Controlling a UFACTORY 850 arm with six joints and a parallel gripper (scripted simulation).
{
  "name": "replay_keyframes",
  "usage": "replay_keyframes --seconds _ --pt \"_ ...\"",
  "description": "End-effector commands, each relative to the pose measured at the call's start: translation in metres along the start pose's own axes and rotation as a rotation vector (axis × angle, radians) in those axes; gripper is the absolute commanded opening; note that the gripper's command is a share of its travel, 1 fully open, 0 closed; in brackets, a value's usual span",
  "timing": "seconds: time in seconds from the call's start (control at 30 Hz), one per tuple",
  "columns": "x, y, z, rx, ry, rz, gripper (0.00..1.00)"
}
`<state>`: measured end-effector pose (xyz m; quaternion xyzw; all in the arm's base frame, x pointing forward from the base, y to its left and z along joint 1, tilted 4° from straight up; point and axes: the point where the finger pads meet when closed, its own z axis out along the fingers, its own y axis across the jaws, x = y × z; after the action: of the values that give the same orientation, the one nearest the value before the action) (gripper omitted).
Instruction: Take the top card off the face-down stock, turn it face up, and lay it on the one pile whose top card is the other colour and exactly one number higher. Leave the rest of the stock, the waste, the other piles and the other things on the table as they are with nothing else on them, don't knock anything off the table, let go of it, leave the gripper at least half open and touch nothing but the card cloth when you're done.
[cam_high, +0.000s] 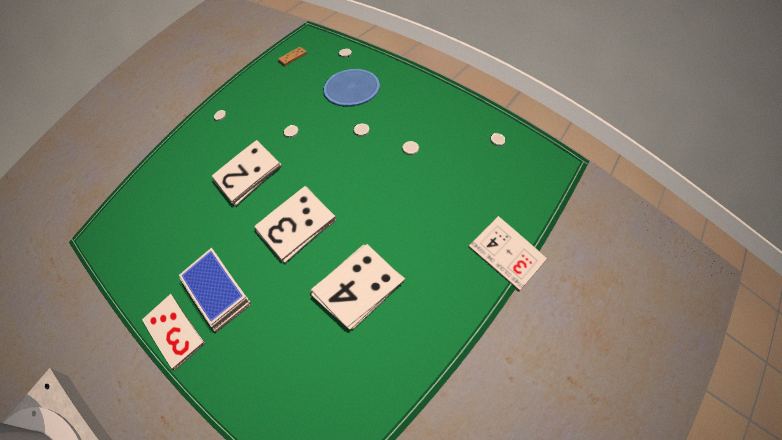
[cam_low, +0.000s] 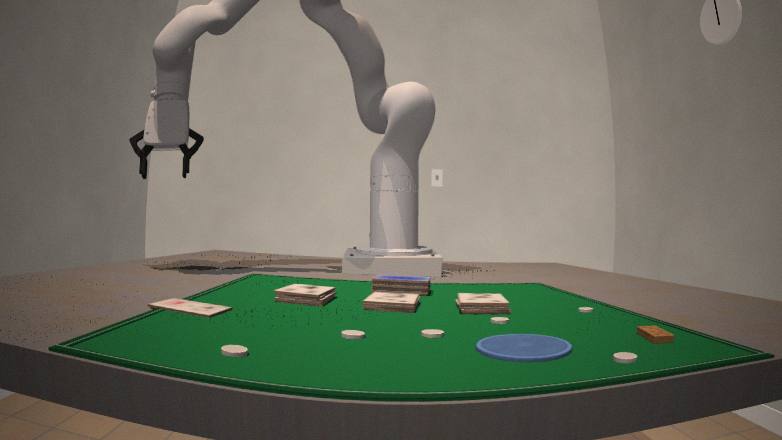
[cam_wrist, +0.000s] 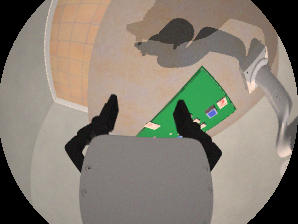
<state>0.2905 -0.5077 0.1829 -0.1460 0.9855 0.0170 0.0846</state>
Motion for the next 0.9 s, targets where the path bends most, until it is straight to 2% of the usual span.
replay_keyframes --seconds 0.0,0.13,0.2,0.27,0.6,0.63,0.7,0.77,0.8,0.83,0.87 --pt "-0.042 0.033 0.023 -0.011 0.046 -0.099 1.0" --pt "-0.068 0.058 0.038 -0.015 0.075 -0.17 1.0" --pt "-0.068 0.058 0.038 -0.015 0.075 -0.17 1.0" --pt "-0.092 0.083 0.051 -0.018 0.099 -0.24 1.0" --pt "-0.144 0.158 0.084 -0.016 0.148 -0.435 1.0" --pt "-0.144 0.158 0.084 -0.016 0.148 -0.435 1.0" --pt "-0.157 0.183 0.093 -0.014 0.158 -0.498 1.0" --pt "-0.157 0.183 0.093 -0.014 0.158 -0.498 1.0" --pt "-0.162 0.193 0.096 -0.013 0.161 -0.522 1.0" --pt "-0.172 0.215 0.103 -0.011 0.167 -0.578 1.0" --pt "-0.174 0.222 0.105 -0.011 0.169 -0.594 1.0"
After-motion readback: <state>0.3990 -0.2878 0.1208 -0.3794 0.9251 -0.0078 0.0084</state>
